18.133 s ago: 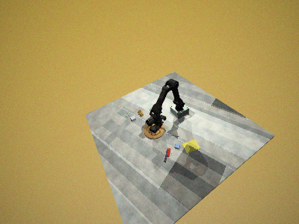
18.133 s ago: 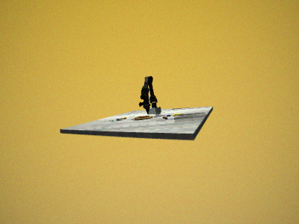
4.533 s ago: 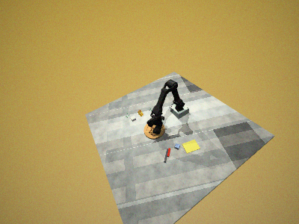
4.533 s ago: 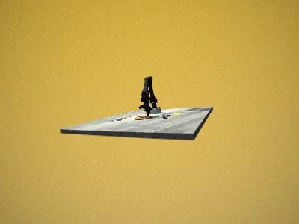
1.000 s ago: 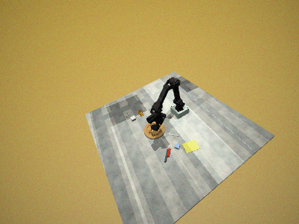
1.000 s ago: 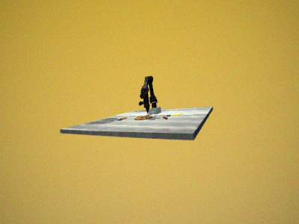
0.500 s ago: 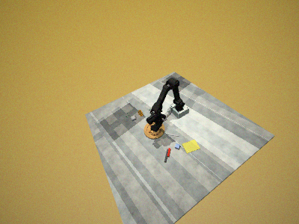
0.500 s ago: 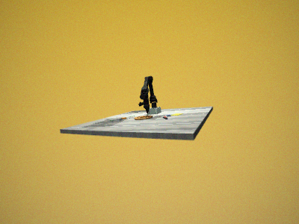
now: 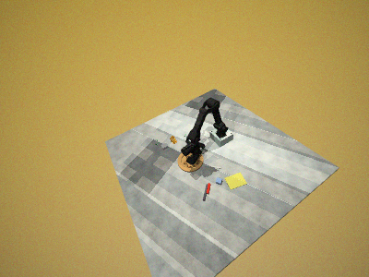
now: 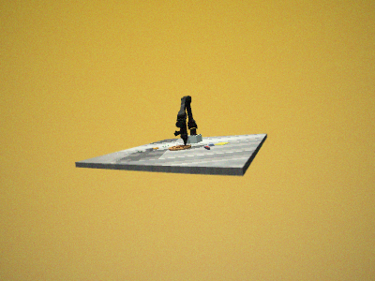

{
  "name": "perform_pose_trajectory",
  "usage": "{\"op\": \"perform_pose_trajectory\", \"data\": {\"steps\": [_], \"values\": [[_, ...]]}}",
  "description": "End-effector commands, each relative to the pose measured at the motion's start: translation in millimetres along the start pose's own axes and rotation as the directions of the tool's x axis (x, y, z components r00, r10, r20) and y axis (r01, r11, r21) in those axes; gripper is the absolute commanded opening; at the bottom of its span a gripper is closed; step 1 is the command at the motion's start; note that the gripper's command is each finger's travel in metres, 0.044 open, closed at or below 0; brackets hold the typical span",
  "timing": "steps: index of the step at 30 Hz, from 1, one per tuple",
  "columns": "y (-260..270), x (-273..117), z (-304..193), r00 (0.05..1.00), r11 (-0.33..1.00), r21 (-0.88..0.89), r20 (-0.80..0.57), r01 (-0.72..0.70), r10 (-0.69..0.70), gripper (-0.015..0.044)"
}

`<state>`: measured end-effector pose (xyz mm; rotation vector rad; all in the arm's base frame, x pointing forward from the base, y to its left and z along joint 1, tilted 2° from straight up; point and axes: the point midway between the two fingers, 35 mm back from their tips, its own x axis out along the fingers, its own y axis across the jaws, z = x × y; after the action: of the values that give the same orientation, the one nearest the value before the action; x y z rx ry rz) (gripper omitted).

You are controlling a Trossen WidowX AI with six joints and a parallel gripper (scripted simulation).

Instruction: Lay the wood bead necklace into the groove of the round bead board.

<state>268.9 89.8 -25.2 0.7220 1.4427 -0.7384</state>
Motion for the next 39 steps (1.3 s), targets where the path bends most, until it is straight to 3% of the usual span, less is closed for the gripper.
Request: {"op": "perform_pose_trajectory", "data": {"steps": [1,6,11,39], "values": [[-3.7,6.5,-0.7,1.000,1.000,0.006,-0.001,0.010,-0.010,0.0120],[-3.7,6.5,-0.7,1.000,1.000,0.006,-0.001,0.010,-0.010,0.0120],[-1.6,4.5,-0.5,1.000,1.000,0.001,-0.001,0.005,-0.005,0.0000],[-1.6,4.5,-0.5,1.000,1.000,0.001,-0.001,0.005,-0.005,0.0000]]}}
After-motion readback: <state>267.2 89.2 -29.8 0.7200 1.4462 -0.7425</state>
